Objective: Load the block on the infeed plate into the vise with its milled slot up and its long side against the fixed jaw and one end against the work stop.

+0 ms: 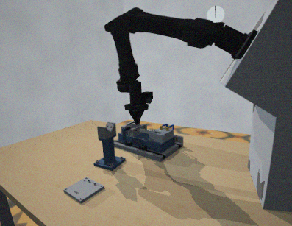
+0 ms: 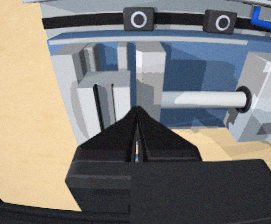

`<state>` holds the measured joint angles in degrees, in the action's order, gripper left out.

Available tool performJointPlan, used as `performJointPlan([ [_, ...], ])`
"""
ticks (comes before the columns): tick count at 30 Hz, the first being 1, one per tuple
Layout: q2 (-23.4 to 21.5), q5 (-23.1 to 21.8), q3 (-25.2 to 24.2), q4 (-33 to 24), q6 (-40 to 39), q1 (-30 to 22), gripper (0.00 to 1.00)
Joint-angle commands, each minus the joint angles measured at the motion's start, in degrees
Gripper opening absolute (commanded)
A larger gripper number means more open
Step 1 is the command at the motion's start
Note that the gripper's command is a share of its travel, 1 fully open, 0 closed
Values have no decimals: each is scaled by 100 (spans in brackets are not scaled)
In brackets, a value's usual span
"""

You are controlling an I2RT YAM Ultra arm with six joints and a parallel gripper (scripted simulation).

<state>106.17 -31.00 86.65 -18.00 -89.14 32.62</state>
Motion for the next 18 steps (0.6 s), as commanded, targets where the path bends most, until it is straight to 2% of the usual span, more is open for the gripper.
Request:
performJointPlan([
  [1,27,75,230,66,-46,10,0],
  [14,-190,73,134,157,-45,11,0],
  [16,-180,73,-123,172,-40,11,0],
  [18,-196,72,-172,201,-38,13,0],
])
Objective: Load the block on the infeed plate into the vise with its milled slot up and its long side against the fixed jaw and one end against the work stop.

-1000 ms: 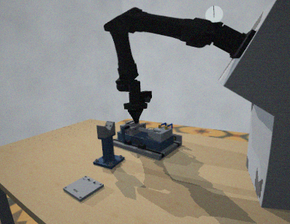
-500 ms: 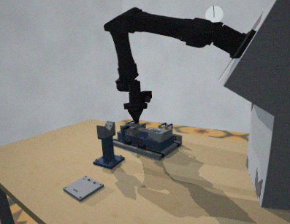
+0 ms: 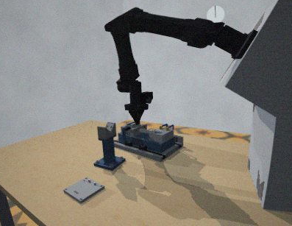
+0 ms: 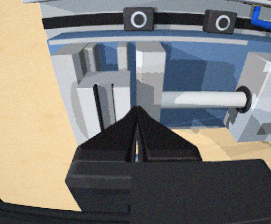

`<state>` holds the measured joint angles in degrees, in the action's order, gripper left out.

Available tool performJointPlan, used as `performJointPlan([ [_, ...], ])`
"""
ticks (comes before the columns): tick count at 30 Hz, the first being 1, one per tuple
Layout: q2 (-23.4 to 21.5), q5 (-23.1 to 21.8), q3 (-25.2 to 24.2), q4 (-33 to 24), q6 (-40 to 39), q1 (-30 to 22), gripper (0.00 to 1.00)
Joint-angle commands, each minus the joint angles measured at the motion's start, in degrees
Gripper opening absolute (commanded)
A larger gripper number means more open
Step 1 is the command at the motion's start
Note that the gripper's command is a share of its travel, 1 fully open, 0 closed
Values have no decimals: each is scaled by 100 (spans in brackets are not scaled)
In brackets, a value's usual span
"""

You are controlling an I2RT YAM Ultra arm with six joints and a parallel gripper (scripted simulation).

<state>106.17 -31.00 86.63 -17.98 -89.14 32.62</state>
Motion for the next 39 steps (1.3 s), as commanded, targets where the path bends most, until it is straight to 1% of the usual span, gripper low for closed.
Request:
performJointPlan([
  [1,-204,72,-195,214,-37,13,0],
  [13,-257,73,-407,361,-37,16,0],
  [27,-303,65,-438,226,-15,68,0],
  [39,-600,-116,-573,5,121,227,0],
])
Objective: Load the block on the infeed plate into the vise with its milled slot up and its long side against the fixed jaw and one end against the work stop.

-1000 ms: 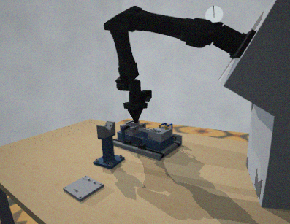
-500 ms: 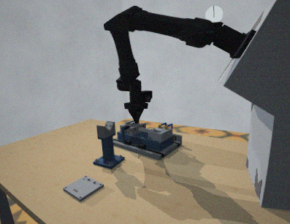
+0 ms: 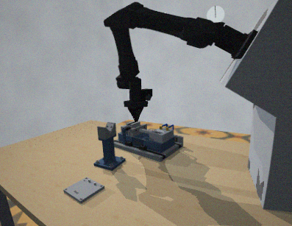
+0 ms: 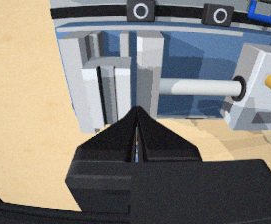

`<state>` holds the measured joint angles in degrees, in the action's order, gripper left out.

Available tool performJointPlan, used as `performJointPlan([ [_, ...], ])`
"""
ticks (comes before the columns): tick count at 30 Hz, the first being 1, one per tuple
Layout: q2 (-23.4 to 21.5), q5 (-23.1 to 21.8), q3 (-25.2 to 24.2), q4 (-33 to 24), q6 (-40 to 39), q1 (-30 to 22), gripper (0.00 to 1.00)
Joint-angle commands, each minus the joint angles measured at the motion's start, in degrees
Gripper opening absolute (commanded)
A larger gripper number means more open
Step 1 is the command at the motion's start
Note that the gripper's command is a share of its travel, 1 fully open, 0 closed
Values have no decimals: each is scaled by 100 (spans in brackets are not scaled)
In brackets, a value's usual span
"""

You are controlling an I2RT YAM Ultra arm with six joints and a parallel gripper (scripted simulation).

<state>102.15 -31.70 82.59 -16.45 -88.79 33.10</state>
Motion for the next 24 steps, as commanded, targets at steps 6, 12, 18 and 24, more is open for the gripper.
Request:
performJointPlan([
  [6,-355,-114,-231,-275,146,263,0],
  [12,-566,-210,-295,-468,229,383,0],
  [18,-729,-290,-342,-625,305,484,0],
  [24,-756,-303,-355,-690,337,523,0],
])
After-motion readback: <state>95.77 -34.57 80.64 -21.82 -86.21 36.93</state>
